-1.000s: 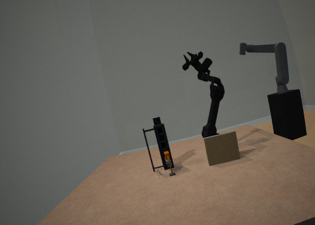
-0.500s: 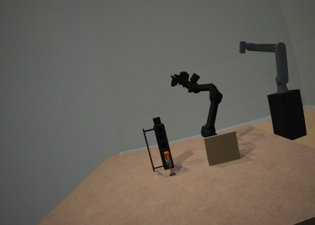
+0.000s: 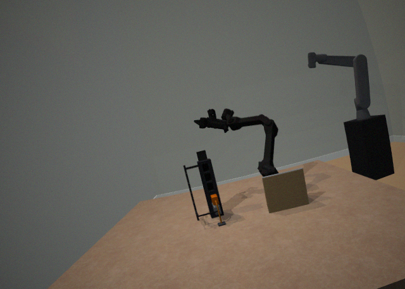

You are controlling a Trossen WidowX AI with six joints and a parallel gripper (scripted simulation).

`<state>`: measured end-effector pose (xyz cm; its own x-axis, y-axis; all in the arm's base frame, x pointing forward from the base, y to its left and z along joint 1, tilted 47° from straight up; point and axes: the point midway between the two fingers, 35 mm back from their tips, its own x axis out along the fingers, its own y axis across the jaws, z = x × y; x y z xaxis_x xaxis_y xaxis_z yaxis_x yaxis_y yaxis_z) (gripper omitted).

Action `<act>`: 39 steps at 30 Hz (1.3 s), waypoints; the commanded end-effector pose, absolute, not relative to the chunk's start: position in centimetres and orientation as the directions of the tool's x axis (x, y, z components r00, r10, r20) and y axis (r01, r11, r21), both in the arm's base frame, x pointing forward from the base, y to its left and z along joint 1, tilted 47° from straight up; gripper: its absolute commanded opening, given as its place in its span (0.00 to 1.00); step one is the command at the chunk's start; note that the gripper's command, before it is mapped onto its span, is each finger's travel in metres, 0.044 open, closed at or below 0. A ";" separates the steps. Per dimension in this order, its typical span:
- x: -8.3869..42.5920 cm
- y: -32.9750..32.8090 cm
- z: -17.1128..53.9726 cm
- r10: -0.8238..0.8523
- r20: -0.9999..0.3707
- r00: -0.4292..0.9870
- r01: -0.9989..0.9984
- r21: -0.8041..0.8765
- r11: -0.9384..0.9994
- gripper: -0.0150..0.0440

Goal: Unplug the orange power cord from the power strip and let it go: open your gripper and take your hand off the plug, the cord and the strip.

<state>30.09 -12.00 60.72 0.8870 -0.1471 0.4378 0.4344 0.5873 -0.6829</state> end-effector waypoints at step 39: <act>39.2 10.0 7.1 -0.220 -0.937 0.270 -0.899 -0.328 0.291 0.53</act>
<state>41.06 9.73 9.63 0.3624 -0.1504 -0.9198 -0.8453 0.3627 -0.3924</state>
